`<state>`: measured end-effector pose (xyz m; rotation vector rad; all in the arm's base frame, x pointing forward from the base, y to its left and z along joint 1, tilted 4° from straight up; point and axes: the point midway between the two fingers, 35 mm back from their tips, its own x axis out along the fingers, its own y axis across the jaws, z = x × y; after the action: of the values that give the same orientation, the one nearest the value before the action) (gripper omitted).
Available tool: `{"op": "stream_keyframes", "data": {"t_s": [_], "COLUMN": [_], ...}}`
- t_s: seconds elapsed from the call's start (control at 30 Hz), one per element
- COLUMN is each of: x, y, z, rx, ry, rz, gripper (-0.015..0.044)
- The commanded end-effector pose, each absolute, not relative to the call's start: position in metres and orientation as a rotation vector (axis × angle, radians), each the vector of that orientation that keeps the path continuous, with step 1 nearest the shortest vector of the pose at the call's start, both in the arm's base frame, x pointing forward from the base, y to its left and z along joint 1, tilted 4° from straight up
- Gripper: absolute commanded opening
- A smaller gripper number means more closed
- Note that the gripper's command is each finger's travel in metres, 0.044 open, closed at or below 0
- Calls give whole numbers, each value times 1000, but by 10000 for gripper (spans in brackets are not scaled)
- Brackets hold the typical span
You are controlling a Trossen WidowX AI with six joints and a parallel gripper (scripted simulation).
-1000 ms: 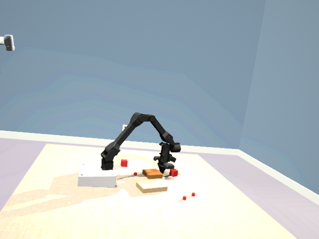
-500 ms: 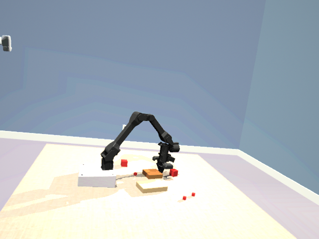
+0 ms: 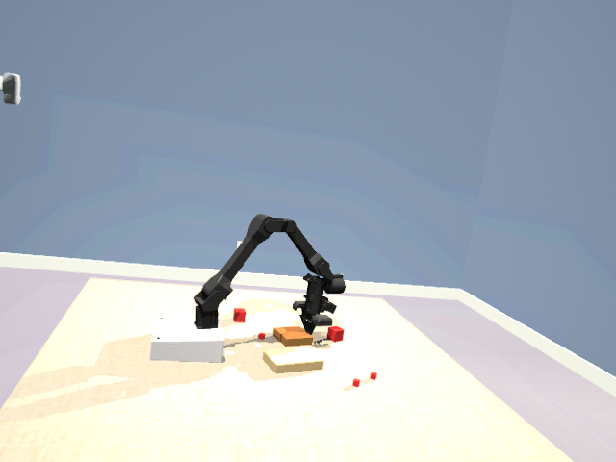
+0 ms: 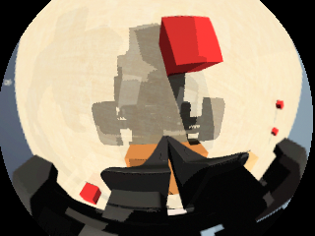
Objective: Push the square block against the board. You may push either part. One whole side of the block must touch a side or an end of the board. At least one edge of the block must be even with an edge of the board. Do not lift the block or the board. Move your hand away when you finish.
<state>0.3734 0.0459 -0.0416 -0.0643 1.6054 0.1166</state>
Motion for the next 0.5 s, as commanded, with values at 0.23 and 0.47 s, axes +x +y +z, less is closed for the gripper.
{"op": "stream_keyframes", "data": {"t_s": [0.23,0.47], "x": [365,360], "y": [44,44], "z": [-42,-42], "rx": [-64,-64], "ry": [1610,1611], "rz": [111,111], "gripper": [0,0]}}
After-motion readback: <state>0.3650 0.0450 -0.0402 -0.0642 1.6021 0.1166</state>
